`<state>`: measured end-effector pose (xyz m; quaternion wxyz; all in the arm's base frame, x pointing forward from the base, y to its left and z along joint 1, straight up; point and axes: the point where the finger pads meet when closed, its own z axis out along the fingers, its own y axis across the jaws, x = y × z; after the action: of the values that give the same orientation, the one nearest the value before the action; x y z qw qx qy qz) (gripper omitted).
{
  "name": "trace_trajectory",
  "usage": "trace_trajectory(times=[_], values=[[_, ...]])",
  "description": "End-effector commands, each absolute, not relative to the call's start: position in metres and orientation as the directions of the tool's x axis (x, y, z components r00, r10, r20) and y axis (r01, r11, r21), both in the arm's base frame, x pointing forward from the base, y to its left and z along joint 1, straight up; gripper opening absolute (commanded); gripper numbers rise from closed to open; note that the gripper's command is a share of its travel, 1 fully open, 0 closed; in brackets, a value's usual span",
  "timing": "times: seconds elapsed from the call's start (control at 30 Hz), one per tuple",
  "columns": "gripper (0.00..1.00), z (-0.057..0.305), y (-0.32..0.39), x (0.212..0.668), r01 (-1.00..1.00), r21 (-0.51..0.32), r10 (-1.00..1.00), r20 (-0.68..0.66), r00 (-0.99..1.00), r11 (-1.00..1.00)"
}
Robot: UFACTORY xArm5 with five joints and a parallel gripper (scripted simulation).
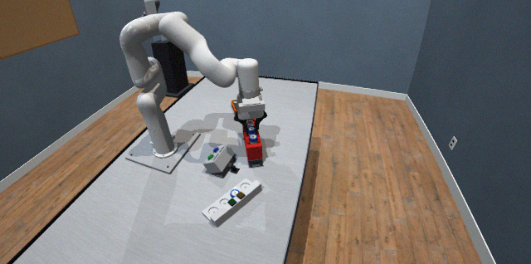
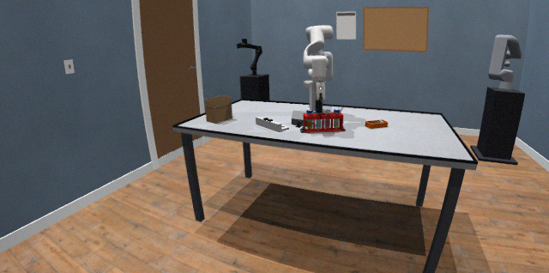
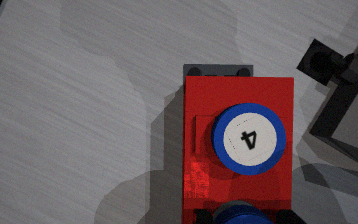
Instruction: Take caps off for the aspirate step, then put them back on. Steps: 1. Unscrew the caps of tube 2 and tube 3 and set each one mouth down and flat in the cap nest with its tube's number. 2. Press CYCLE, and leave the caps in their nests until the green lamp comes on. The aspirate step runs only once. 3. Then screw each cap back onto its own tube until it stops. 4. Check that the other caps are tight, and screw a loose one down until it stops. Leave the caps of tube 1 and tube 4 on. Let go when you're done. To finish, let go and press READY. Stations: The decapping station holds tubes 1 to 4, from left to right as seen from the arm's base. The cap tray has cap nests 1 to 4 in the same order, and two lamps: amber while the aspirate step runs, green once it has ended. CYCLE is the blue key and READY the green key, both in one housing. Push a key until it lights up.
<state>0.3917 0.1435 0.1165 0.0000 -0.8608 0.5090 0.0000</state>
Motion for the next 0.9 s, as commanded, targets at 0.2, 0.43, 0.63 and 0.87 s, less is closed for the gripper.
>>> trace_trajectory(times=[0.2,0.43,0.63,0.87], values=[[0.00,0.1181,0.1439,0.3929,-0.495,-0.003,-0.495,0.003,0.869,-0.869],[0.00,0.1183,0.1439,0.3929,-0.292,-0.002,-0.292,0.003,0.956,-0.956],[0.46,0.1183,0.1439,0.3929,-0.292,-0.002,-0.292,0.003,0.956,-0.956],[0.46,0.1183,0.1439,0.3929,-0.292,-0.002,-0.292,0.003,0.956,-0.956]])
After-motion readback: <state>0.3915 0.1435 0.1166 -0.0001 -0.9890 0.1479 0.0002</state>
